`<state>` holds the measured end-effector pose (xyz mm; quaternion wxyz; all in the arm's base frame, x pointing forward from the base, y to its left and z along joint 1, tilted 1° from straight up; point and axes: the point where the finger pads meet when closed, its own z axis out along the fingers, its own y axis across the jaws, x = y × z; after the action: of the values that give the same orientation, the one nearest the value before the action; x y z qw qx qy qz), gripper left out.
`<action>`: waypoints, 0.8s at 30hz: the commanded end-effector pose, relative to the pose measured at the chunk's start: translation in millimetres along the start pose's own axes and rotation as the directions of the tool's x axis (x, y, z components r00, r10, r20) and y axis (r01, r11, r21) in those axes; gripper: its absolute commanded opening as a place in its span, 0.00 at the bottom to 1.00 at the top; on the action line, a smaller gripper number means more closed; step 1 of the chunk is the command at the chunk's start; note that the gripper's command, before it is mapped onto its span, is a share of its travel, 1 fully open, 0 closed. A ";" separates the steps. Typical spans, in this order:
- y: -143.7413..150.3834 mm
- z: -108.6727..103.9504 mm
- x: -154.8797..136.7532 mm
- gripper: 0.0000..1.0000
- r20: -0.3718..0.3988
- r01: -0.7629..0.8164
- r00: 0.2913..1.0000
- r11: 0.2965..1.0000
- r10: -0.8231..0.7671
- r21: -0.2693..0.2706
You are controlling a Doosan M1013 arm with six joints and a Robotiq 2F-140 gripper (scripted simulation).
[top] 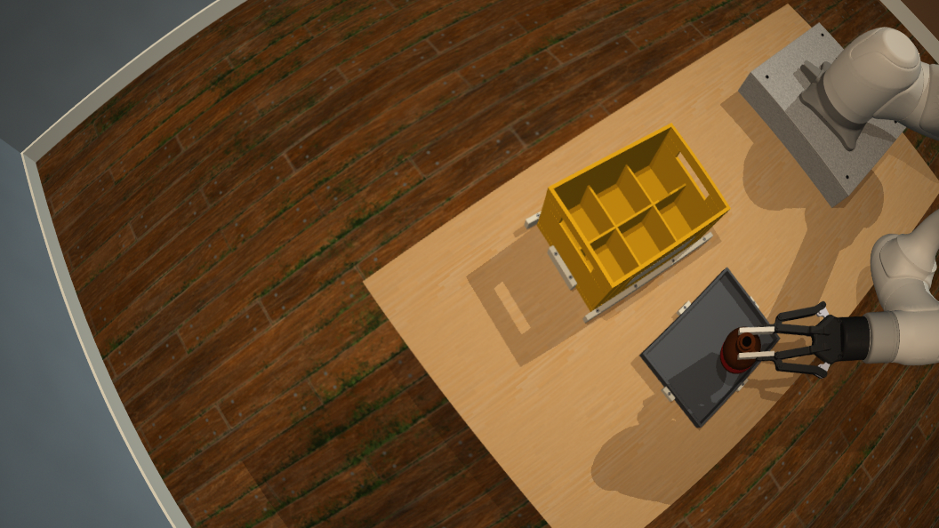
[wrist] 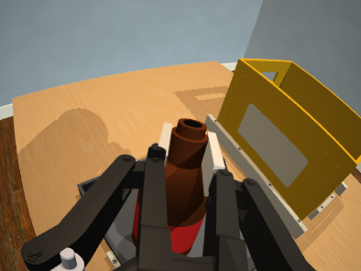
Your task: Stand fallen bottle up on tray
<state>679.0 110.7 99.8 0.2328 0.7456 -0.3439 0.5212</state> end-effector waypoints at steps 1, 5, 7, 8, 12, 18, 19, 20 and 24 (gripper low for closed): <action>3.0 4.9 -6.5 0.10 0.002 -0.001 1.000 1.000 0.001 -0.001; 2.9 6.4 -10.8 0.10 0.002 -0.001 1.000 1.000 0.001 -0.001; 2.9 7.2 -12.8 0.10 0.002 -0.001 1.000 1.000 0.001 -0.001; 2.9 7.5 -13.8 0.10 0.002 -0.001 1.000 1.000 0.001 -0.001; 2.9 8.8 -17.3 0.10 0.002 -0.001 1.000 1.000 0.001 -0.001; 2.8 9.8 -20.3 0.10 0.002 -0.001 1.000 1.000 0.001 -0.001; 2.8 10.1 -21.0 0.10 0.002 -0.001 1.000 1.000 0.001 -0.001; 2.8 10.3 -21.6 0.10 0.002 -0.001 1.000 1.000 0.001 -0.001; 2.8 11.0 -23.5 0.10 0.002 -0.001 1.000 1.000 0.001 -0.001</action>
<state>679.3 110.8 79.4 0.2329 0.7455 -0.3440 0.5213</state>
